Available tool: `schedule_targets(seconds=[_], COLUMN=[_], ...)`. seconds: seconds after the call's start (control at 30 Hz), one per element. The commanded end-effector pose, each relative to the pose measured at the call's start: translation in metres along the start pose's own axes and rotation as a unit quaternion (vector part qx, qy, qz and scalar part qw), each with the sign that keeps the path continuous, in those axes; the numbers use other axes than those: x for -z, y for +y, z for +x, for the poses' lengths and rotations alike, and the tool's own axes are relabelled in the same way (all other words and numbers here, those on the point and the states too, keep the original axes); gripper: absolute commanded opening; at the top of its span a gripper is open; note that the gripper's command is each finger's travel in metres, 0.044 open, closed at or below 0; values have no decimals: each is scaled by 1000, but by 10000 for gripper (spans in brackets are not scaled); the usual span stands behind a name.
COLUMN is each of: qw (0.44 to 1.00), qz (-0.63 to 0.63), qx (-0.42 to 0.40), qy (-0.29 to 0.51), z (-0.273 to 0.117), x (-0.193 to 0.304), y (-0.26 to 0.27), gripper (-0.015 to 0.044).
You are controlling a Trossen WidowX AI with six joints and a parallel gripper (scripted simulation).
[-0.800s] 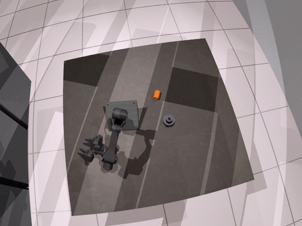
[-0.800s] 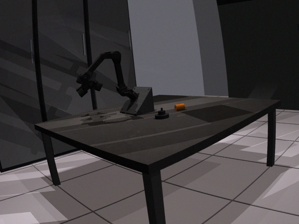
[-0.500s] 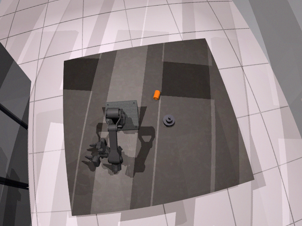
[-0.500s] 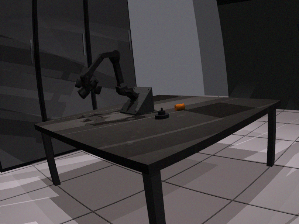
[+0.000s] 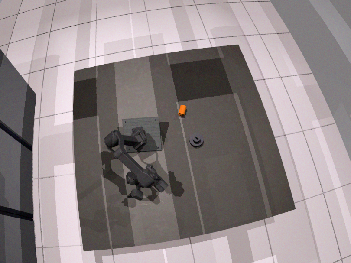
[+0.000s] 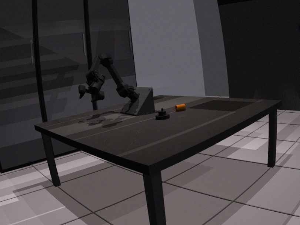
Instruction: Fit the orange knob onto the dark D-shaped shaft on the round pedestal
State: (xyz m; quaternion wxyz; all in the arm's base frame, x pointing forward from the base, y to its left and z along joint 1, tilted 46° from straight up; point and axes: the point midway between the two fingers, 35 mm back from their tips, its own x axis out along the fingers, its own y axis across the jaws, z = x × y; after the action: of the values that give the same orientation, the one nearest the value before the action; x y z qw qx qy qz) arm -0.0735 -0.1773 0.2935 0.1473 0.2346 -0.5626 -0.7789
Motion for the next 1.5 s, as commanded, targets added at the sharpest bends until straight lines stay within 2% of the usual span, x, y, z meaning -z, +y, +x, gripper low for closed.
schedule_targets(seconds=[0.0, 0.23, 0.47, 0.7, 0.97, 1.13, 1.23, 1.37, 1.47], qw=[996, 967, 909, 823, 698, 686, 669, 608, 542], qz=[-19, -55, -90, -121, -151, -157, -212, -361, -473], qx=[-22, -67, -110, -151, -191, -197, -226, -314, -384], qy=[80, 240, 393, 534, 673, 683, 676, 633, 579], z=[-21, -76, -140, -205, -271, -276, -291, -325, -347], x=[25, 64, 82, 78, 48, 44, 44, 45, 48], y=[2, 0, -9, -24, -47, -50, -62, -96, -122], gripper=[440, 440, 440, 440, 440, 440, 440, 440, 440])
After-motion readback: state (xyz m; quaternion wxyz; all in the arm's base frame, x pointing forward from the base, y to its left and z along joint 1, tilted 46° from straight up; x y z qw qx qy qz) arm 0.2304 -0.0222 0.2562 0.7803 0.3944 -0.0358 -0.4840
